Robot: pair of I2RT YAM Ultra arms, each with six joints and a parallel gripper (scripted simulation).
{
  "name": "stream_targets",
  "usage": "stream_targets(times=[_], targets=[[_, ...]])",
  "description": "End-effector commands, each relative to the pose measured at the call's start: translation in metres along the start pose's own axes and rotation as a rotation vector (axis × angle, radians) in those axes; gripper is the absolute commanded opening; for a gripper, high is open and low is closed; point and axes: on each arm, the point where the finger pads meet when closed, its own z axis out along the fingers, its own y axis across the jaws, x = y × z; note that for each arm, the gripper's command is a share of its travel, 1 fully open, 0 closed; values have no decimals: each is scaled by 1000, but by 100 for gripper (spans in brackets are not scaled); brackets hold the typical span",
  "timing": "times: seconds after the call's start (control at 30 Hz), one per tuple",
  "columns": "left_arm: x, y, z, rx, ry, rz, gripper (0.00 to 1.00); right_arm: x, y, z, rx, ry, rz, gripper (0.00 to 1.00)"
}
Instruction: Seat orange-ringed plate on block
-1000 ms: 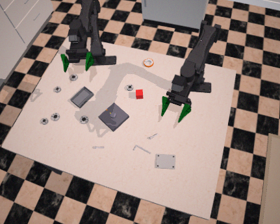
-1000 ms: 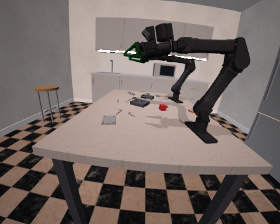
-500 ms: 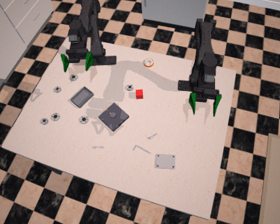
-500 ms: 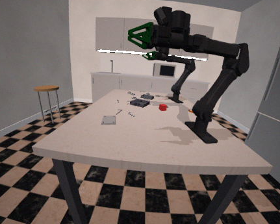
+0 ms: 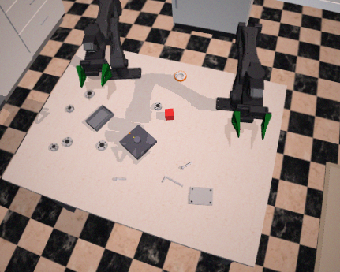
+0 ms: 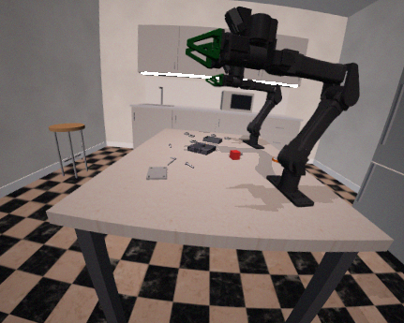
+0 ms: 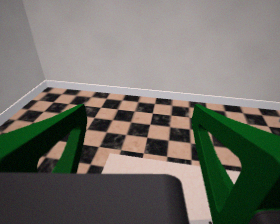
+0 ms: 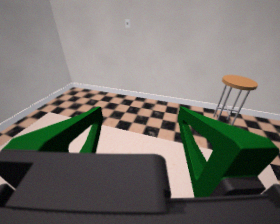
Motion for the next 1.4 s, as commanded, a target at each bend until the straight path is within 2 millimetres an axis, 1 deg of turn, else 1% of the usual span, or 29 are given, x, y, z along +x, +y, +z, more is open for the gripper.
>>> stream_targets(times=[0.0,0.1,0.17,0.2,0.23,0.27,0.33,0.37,0.43,0.47,0.6,0.7,0.83,0.9,0.93,1.1,1.23,1.37], targets=[[-18,-3,-2,3,-33,9,77,-32,3,-10,-4,-77,5,80],[-19,0,0,-3,-44,10,77,-32,3,-10,-4,-77,4,80],[-16,0,2,-3,-34,10,77,-32,3,-10,-4,-77,4,80],[-22,0,-3,-3,-51,10,77,2,13,8,-39,31,24,80],[-23,0,-4,-3,-55,9,77,4,13,7,-26,40,46,80],[-23,0,-4,-3,-55,9,77,9,18,8,-36,61,70,80],[-23,0,-4,-3,-55,9,77,9,18,8,-36,61,70,80],[-23,0,-4,-3,-55,9,77,11,23,5,-45,69,93,80],[-23,0,-4,-3,-55,9,77,26,40,12,-74,133,154,80],[-23,0,-4,-3,-55,9,77,35,50,13,-90,168,188,80],[-23,0,-4,-3,-55,9,77,59,87,13,-140,274,278,80],[-23,0,-4,-3,-55,9,77,77,115,10,-177,360,329,80],[-23,0,-4,-3,-55,9,77,103,153,1,-214,478,385,80],[-23,0,-4,-3,-55,9,77,103,153,1,-214,478,385,80],[-23,0,-4,-3,-55,9,77,106,161,-3,-222,501,399,80],[-23,0,-4,-3,-55,9,77,143,205,-23,-241,659,440,80],[-23,0,-4,-3,-55,9,77,168,238,-46,-246,779,459,80],[-23,0,-4,-3,-55,9,77,192,266,-74,-238,892,463,80]])
